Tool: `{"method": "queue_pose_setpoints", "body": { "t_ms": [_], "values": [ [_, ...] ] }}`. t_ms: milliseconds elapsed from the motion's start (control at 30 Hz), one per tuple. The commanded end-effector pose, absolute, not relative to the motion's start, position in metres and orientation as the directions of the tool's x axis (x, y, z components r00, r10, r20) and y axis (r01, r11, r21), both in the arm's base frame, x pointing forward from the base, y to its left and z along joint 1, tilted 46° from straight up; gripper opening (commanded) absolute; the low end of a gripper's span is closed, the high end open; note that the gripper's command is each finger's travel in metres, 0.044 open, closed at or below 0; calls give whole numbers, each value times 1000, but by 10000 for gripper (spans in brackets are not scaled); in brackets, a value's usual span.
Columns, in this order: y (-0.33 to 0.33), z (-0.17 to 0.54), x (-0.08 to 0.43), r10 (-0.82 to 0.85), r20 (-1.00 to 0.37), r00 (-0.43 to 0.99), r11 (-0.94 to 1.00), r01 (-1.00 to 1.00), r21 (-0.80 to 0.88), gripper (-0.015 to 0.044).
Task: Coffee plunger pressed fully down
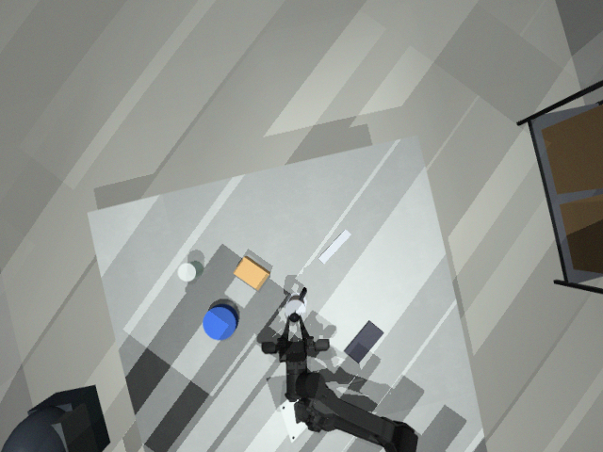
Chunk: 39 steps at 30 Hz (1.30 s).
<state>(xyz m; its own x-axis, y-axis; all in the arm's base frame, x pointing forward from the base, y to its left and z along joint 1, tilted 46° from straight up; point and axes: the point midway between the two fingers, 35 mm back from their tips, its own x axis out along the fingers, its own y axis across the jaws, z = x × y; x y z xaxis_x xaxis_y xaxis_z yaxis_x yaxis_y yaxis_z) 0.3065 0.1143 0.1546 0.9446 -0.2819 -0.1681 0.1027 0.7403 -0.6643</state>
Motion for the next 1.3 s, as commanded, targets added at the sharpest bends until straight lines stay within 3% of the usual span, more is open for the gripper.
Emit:
{"method": "queue_pose_setpoints", "body": {
  "t_ms": [0, 1267],
  "values": [
    [99, 135, 308, -306, -194, 932, 721, 94, -686, 116],
    [73, 111, 329, -305, -182, 935, 717, 100, -690, 116]
  ]
}}
